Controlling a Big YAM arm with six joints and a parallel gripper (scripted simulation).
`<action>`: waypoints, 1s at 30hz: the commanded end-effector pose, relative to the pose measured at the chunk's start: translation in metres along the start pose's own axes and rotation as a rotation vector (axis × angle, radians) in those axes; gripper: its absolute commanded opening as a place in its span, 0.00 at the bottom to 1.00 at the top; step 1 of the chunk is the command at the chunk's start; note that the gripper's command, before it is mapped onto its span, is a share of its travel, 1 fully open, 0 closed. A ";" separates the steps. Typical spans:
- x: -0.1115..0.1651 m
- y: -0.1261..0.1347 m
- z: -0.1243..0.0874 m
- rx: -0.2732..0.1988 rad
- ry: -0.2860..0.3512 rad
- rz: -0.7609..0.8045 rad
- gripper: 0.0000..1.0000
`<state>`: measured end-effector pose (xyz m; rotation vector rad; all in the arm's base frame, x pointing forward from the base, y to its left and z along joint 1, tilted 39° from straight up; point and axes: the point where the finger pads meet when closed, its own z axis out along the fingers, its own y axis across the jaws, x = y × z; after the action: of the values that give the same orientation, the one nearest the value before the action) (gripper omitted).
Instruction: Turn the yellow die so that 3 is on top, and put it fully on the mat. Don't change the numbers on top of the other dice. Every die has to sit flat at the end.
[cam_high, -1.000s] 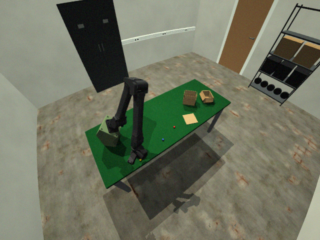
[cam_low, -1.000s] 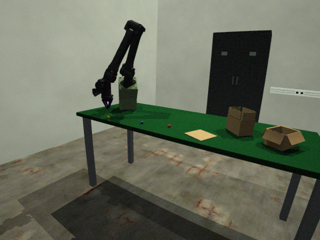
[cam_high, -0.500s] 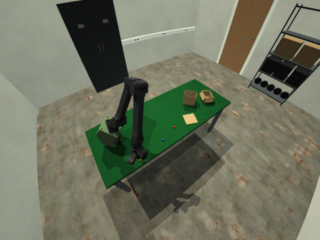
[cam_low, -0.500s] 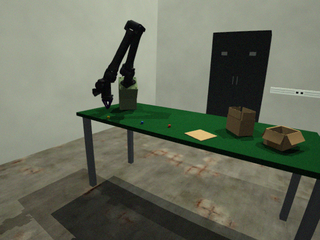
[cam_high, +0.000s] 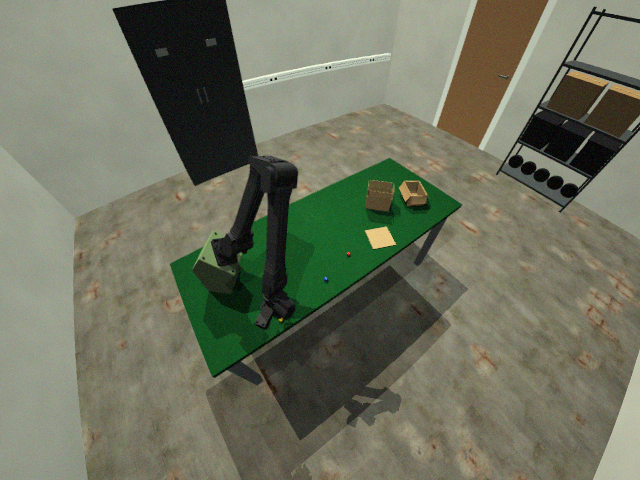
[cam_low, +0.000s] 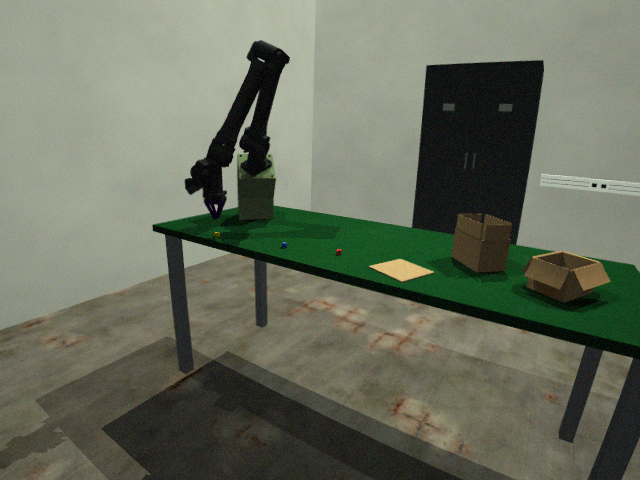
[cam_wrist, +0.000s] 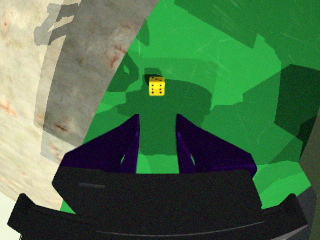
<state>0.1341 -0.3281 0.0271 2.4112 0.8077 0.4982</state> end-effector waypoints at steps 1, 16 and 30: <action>0.002 -0.001 0.005 -0.001 0.001 0.001 0.30; 0.000 0.008 0.023 -0.013 -0.003 -0.005 0.30; 0.001 0.006 0.042 -0.010 -0.002 -0.004 0.30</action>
<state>0.1518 -0.3396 -0.0031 2.4153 0.8117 0.4987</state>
